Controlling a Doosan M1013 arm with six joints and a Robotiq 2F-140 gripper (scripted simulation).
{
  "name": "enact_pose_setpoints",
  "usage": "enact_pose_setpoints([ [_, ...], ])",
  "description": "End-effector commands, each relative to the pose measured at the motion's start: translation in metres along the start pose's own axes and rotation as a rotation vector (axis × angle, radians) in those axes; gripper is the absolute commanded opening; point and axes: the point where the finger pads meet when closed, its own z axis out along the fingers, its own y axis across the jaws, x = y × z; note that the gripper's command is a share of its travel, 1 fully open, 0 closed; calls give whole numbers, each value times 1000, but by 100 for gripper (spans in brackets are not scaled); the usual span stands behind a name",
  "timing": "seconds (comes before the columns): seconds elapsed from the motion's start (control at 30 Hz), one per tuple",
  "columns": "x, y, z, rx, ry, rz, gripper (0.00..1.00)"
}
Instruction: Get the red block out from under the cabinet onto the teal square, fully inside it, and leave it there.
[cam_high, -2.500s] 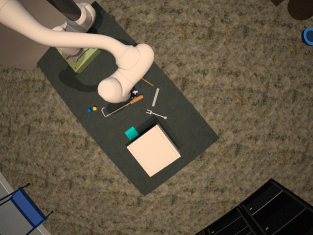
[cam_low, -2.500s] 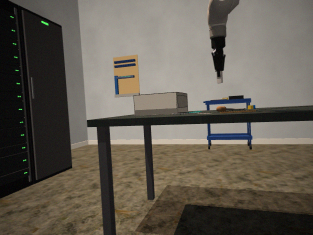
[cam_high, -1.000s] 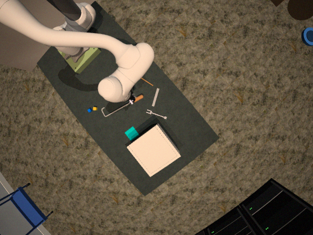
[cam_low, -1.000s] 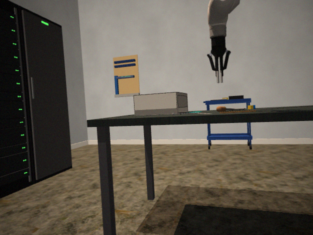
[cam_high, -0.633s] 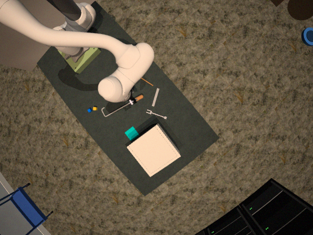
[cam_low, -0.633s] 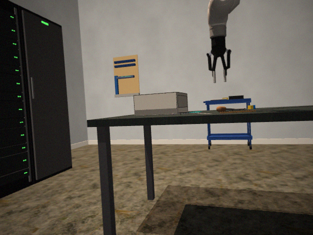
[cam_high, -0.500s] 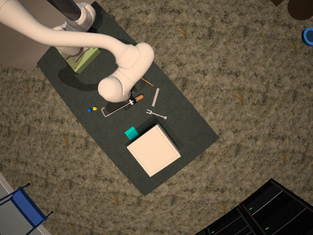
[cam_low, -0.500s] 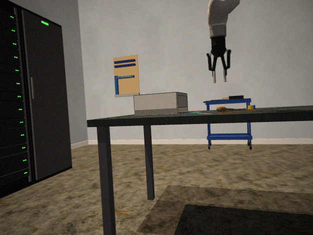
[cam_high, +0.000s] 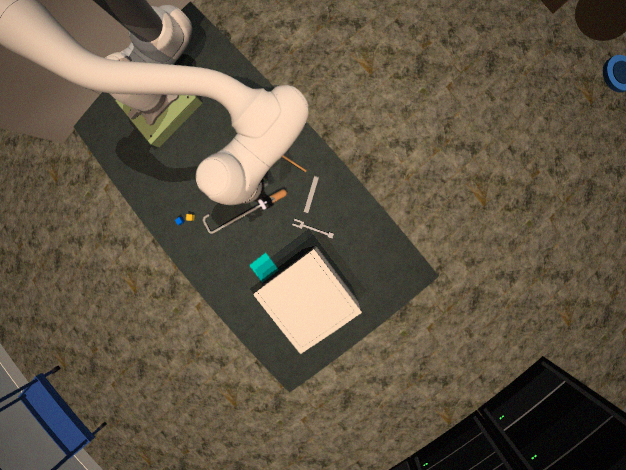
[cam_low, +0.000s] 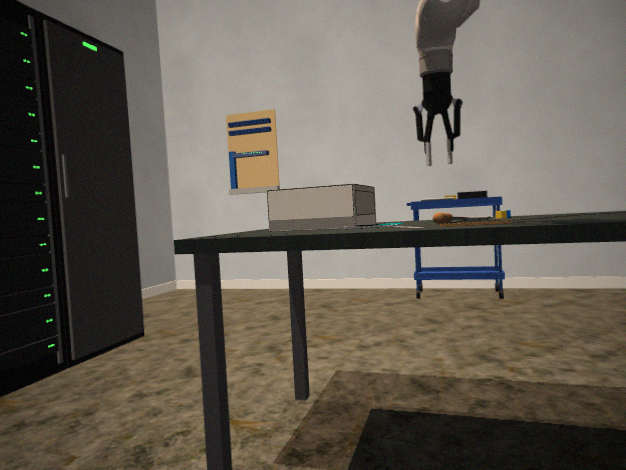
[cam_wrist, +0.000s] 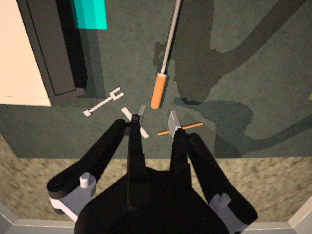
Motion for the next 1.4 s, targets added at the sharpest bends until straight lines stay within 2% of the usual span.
enact_pose_setpoints([
  [0.0, -1, -2, -3, 1, 3, 3, 34],
  [0.57, -1, -1, 7, 1, 3, 13, 34],
  [1.03, -1, -1, 51, 1, 3, 13, 34],
  [1.1, -1, -1, 51, 1, 3, 13, 34],
  [1.37, -2, -1, 79, 1, 3, 13, 34],
])
